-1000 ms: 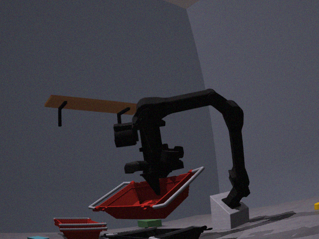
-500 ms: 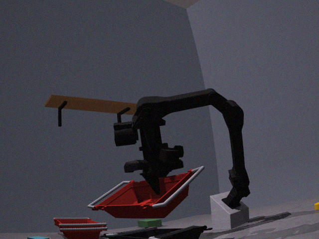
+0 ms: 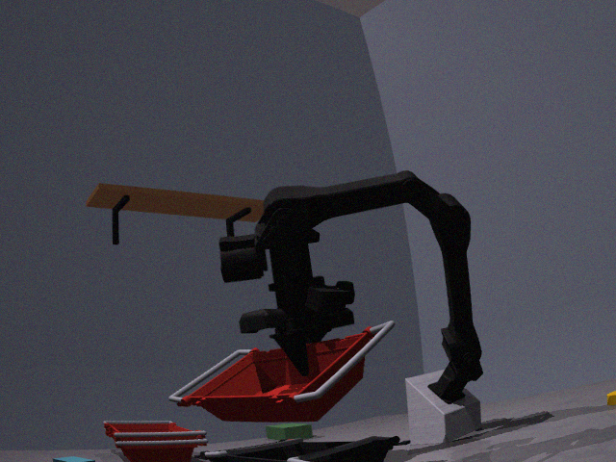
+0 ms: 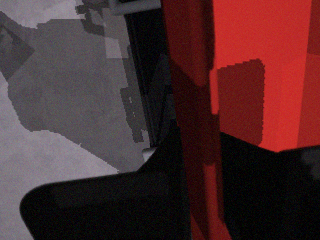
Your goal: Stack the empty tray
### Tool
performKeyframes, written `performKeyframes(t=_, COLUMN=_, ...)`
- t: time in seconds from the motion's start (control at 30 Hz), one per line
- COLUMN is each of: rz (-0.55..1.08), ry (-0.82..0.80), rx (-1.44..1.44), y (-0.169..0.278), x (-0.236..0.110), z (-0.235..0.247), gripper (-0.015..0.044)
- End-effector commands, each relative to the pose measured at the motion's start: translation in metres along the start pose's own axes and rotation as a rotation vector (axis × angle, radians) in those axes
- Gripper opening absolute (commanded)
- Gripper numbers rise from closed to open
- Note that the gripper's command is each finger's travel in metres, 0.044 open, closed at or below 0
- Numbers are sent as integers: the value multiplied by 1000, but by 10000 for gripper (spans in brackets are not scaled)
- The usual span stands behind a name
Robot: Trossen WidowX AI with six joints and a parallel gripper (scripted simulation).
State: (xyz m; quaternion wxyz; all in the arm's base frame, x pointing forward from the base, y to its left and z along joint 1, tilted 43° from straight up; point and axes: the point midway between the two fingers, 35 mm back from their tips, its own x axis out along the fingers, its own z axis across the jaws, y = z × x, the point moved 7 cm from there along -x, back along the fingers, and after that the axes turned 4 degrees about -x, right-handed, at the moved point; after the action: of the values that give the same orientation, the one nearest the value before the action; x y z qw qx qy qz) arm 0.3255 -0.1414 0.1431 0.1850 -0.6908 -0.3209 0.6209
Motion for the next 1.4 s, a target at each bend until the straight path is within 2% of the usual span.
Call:
performKeyframes(t=0.0, rz=8, ry=19, rx=-1, y=0, x=-5, z=-1, gripper=0)
performKeyframes(t=0.5, rz=8, ry=19, rx=-1, y=1, x=-3, z=-1, gripper=0)
performKeyframes(t=1.37, rz=7, ry=20, rx=-2, y=2, x=39, z=-3, gripper=0)
